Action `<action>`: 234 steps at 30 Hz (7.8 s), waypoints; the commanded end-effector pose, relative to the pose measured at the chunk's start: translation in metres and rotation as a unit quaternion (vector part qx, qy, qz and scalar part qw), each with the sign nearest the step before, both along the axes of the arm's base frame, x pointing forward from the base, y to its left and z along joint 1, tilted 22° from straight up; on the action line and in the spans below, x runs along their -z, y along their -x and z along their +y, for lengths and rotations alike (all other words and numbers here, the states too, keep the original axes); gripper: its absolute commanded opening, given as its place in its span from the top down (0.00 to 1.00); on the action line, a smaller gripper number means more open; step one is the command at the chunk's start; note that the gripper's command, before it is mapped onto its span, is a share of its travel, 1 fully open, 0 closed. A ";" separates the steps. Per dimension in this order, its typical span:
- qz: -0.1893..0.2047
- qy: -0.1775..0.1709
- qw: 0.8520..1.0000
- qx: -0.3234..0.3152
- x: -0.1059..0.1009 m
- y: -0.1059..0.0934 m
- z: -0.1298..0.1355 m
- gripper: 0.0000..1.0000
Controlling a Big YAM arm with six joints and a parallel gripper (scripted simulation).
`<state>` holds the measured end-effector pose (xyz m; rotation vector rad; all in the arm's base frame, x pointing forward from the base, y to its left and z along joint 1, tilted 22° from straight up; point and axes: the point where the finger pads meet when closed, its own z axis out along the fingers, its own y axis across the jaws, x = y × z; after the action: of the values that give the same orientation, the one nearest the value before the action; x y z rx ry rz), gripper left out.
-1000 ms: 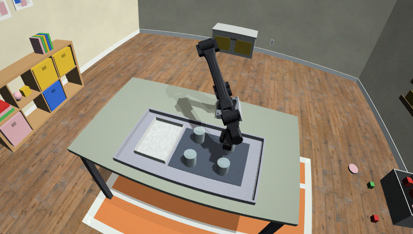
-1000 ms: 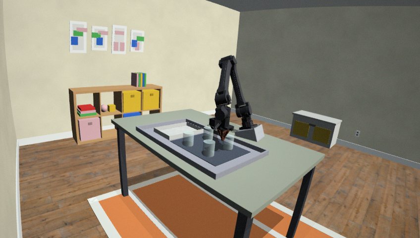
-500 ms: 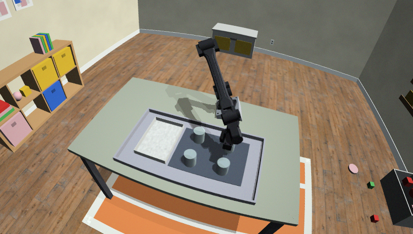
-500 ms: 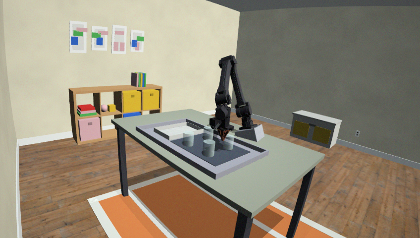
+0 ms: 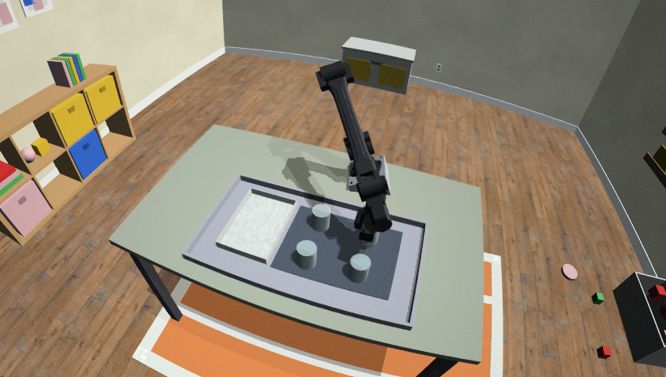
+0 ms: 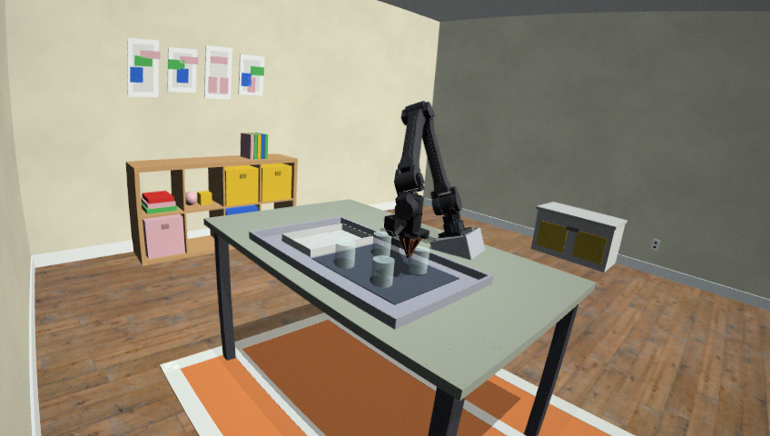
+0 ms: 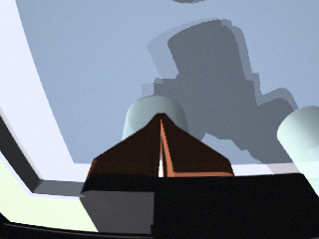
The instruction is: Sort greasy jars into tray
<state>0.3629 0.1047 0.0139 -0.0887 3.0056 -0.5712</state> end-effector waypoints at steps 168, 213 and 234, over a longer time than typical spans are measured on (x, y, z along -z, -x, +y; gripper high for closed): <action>-0.007 -0.002 1.000 0.000 -0.082 -0.009 0.011 0.00; -0.007 -0.002 1.000 0.000 -0.095 0.044 -0.162 0.00; -0.007 -0.002 1.000 0.000 -0.063 0.041 -0.174 0.00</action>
<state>0.3173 -0.0672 0.0789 -0.0694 3.0031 -0.5692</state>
